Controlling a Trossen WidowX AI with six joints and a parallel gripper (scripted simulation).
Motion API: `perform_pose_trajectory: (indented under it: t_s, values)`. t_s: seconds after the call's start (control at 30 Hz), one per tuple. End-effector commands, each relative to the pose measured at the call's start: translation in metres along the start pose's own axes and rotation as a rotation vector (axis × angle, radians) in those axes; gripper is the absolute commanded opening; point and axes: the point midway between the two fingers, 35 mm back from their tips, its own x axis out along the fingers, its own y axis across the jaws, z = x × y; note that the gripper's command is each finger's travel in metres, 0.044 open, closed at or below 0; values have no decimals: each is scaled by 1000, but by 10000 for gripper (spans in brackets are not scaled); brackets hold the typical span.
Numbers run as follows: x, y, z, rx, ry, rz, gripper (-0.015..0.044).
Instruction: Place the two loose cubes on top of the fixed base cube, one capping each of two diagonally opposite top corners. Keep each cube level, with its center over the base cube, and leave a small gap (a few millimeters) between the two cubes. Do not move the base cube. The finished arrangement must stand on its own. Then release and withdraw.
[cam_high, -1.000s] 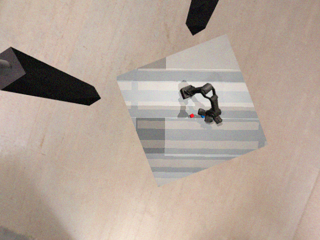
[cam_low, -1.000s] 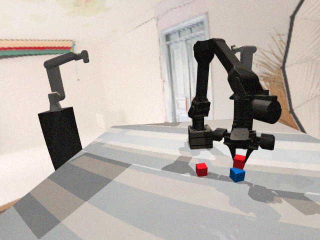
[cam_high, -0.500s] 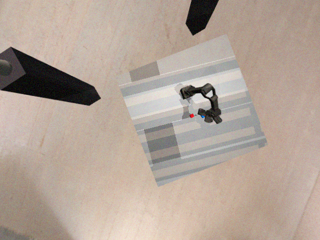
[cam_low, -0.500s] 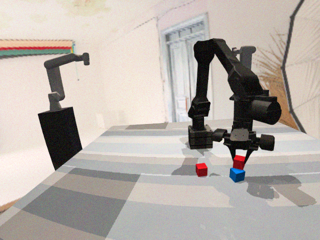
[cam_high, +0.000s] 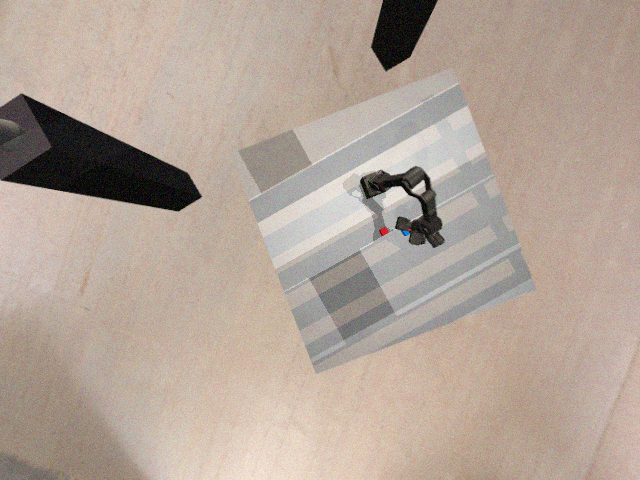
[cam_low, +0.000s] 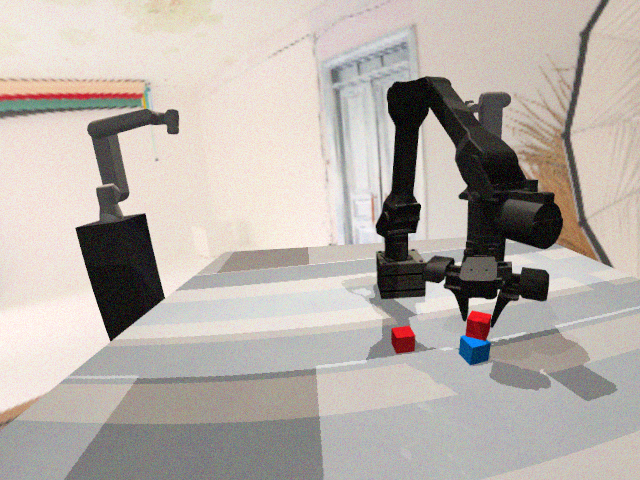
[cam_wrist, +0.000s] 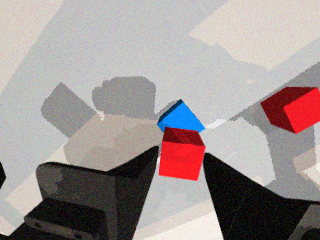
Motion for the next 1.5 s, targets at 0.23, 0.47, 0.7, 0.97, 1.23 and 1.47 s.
perform_pose_trajectory:
  t_s: [0.23, 0.47, 0.7, 0.97, 1.23, 1.47]
  values:
    - [-21, 1, 0, 0, -2, 3, 205]
    - [-29, 1, 0, 0, -2, 3, 205]
    - [-42, -35, 24, 269, -6, 1, 265]
    - [-63, -92, 45, 665, -10, -2, 265]
    - [-71, -117, 49, 835, -12, -4, 265]
    - [-24, -116, 51, 835, -12, -4, 265]
